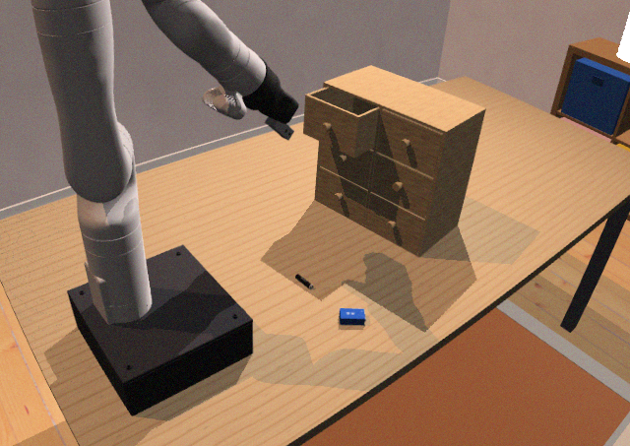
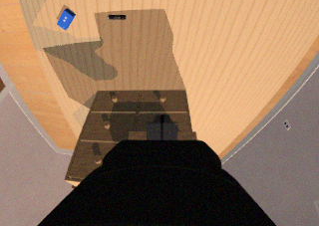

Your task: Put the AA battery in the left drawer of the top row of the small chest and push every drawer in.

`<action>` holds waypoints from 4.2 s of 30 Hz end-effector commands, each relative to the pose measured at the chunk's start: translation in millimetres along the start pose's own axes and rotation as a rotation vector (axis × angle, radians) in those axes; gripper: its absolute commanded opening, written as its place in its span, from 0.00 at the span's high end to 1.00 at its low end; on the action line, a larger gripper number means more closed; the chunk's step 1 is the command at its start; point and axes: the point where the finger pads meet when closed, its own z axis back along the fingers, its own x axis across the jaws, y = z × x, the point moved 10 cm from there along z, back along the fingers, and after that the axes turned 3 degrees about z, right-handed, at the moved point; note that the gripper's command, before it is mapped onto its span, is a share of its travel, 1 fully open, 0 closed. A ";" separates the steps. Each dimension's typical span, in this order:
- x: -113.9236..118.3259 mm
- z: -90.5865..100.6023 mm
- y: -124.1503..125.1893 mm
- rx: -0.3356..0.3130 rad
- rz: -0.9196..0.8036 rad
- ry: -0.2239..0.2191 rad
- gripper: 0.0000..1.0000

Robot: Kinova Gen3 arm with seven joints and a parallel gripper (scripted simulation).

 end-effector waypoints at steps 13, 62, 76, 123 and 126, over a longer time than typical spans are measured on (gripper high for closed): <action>-0.8 -6.8 -4.9 -0.005 0.012 0.003 1.00; -2.6 -53.1 -27.3 -0.002 0.000 0.010 1.00; -2.7 -56.3 -28.9 -0.002 0.000 0.010 1.00; -2.8 -56.8 -27.9 -0.002 0.000 0.010 1.00; -2.8 -56.8 -27.9 -0.002 0.000 0.010 1.00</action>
